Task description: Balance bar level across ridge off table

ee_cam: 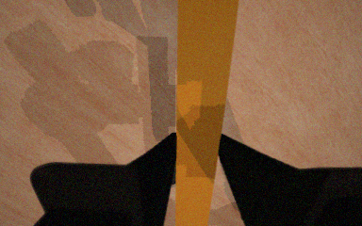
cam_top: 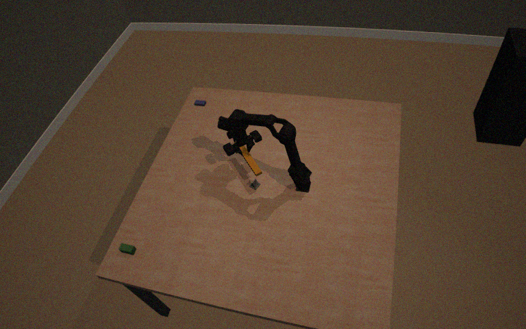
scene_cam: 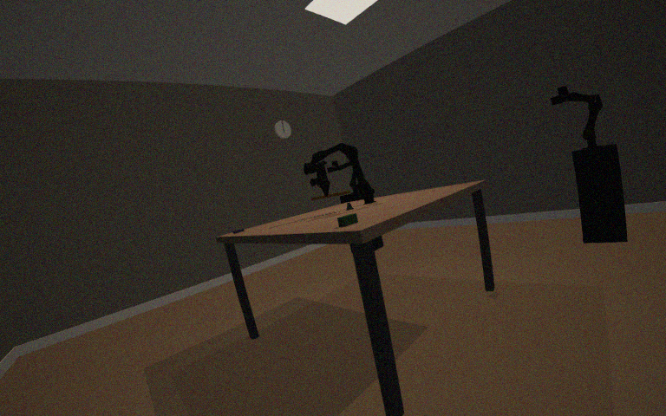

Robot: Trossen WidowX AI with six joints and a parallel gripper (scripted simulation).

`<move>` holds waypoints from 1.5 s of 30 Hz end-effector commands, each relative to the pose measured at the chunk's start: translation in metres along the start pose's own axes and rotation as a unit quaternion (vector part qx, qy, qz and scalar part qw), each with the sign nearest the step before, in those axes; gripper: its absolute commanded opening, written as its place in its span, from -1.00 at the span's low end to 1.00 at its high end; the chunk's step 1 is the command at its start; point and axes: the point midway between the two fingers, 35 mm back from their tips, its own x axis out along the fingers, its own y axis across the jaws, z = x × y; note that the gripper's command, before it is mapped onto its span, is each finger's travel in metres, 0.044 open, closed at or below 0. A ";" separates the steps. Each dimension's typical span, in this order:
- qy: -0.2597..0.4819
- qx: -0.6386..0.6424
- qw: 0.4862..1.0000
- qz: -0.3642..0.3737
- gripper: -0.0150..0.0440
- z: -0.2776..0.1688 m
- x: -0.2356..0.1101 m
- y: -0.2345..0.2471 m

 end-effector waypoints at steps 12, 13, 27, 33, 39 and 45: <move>0.002 -0.133 0.991 0.001 -0.49 -0.056 0.003 0.021; 0.002 -0.142 0.990 0.001 -0.49 -0.060 0.003 0.022; 0.004 -0.231 0.973 0.002 -0.49 -0.099 0.007 0.037; 0.004 -0.231 0.973 0.002 -0.49 -0.100 0.014 0.038; 0.004 -0.231 0.973 0.002 -0.49 -0.100 0.023 0.039; 0.004 -0.231 0.973 0.002 -0.49 -0.100 0.033 0.040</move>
